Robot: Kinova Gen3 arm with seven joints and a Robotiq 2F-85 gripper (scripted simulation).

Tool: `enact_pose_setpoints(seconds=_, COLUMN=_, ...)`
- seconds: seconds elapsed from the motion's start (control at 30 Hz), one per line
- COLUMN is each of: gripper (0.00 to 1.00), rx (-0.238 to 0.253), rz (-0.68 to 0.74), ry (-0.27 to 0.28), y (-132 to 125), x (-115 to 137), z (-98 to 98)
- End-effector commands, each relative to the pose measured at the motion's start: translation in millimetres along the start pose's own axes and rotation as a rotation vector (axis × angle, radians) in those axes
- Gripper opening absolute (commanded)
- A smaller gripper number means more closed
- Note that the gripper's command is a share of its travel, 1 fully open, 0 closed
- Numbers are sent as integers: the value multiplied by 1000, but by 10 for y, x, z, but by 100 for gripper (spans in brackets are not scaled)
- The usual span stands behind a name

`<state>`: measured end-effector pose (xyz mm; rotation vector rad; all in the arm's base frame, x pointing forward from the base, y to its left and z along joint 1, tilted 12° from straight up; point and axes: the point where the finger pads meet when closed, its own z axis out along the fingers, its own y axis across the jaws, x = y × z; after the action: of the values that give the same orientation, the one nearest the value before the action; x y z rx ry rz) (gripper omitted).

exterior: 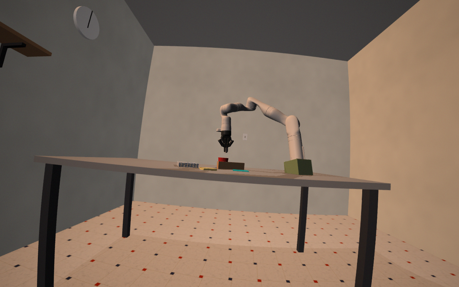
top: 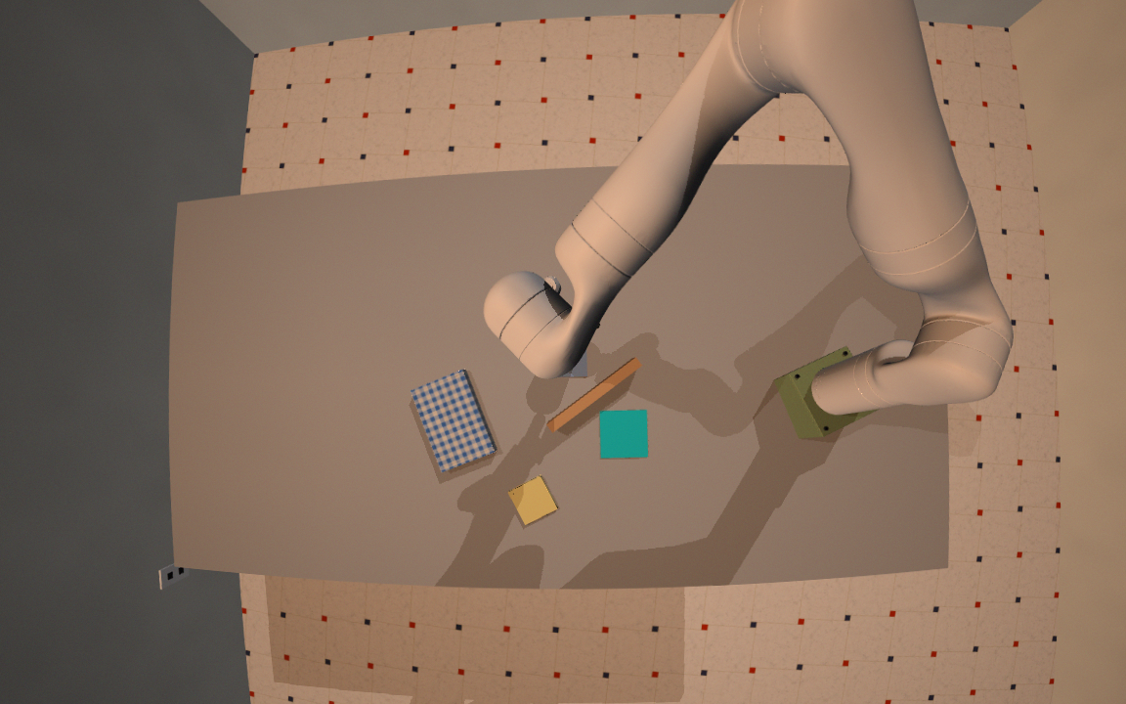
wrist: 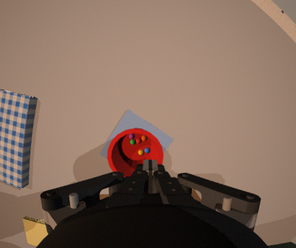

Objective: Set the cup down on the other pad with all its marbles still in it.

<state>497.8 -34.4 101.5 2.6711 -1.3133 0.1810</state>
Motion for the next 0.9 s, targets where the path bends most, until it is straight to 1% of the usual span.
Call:
enact_pose_setpoints(seconds=0.0, gripper=0, rx=35, rz=-44, ry=15, y=-112, x=-25, z=49)
enact_pose_setpoints(seconds=0.17, gripper=0, rx=55, rz=-62, ry=27, y=-169, x=-13, z=66)
enact_pose_setpoints(seconds=0.5, gripper=0, rx=56, rz=-63, ry=28, y=-174, x=-11, z=66)
enact_pose_setpoints(seconds=0.53, gripper=100, rx=56, rz=-63, ry=28, y=-174, x=-11, z=66)
enact_pose_setpoints(seconds=0.87, gripper=100, rx=56, rz=-63, ry=28, y=-174, x=-11, z=66)
